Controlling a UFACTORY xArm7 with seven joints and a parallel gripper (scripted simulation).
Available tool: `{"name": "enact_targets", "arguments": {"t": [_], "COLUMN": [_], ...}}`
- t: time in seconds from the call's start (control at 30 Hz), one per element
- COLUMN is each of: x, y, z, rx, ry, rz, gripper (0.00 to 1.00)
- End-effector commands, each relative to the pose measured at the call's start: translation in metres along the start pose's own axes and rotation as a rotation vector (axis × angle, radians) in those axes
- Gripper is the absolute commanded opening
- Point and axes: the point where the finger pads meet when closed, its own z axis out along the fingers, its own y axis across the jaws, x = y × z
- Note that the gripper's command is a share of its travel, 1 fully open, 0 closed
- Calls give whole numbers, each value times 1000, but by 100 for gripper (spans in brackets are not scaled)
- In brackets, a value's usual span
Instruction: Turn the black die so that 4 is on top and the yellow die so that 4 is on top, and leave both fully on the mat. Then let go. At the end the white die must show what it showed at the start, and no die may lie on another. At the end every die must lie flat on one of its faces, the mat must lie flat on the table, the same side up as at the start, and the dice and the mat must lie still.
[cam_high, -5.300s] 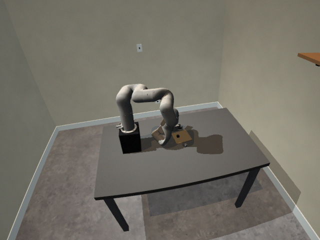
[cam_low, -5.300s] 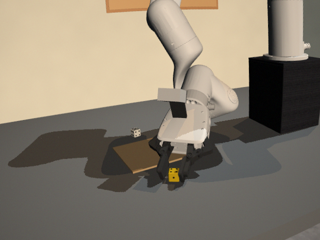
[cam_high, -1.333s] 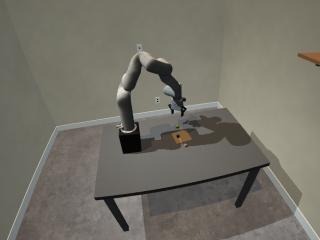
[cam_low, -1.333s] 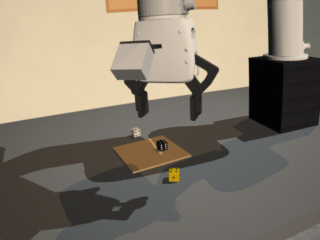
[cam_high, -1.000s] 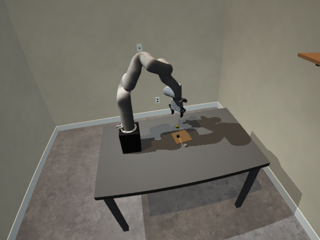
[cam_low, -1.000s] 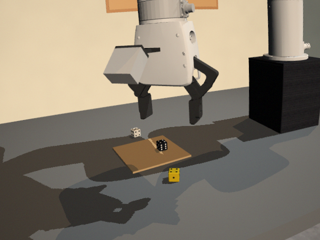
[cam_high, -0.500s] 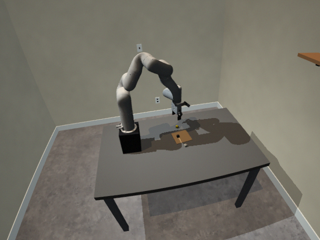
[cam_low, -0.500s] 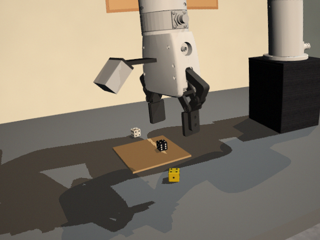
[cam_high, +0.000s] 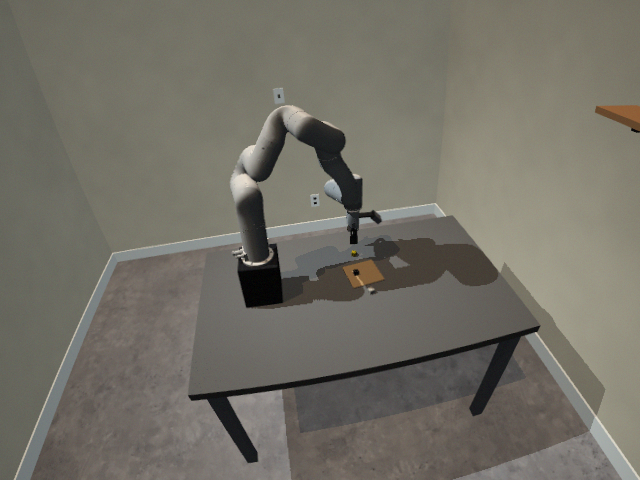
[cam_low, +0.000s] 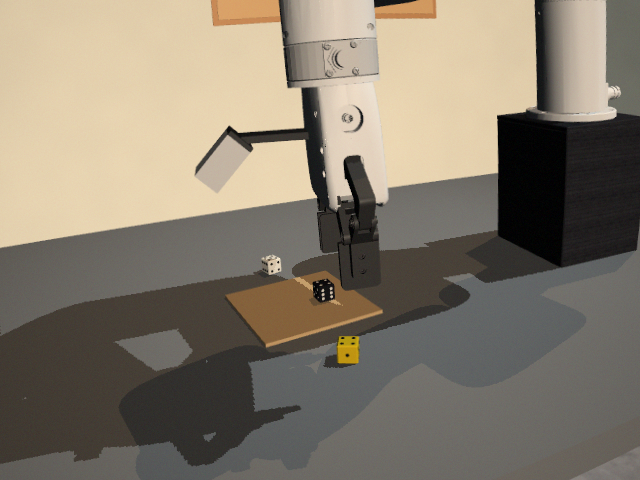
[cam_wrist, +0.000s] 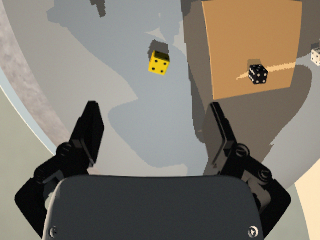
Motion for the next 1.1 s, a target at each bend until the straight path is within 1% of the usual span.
{"name": "enact_targets", "arguments": {"t": [0.0, 0.03, 0.1, 0.2, 0.37, 0.4, 1.07], "x": [1, 1, 2, 2, 2, 2, 2], "y": [2, 2, 4, 5, 5, 5, 5], "z": [4, 4, 6, 7, 8, 8, 8], "rx": [-11, -11, -12, -12, -12, -12, -12], "ry": [19, 19, 24, 27, 28, 28, 28], "rz": [172, 182, 269, 322, 338, 338, 338], "gripper": [100, 100, 100, 100, 100, 36, 36]}}
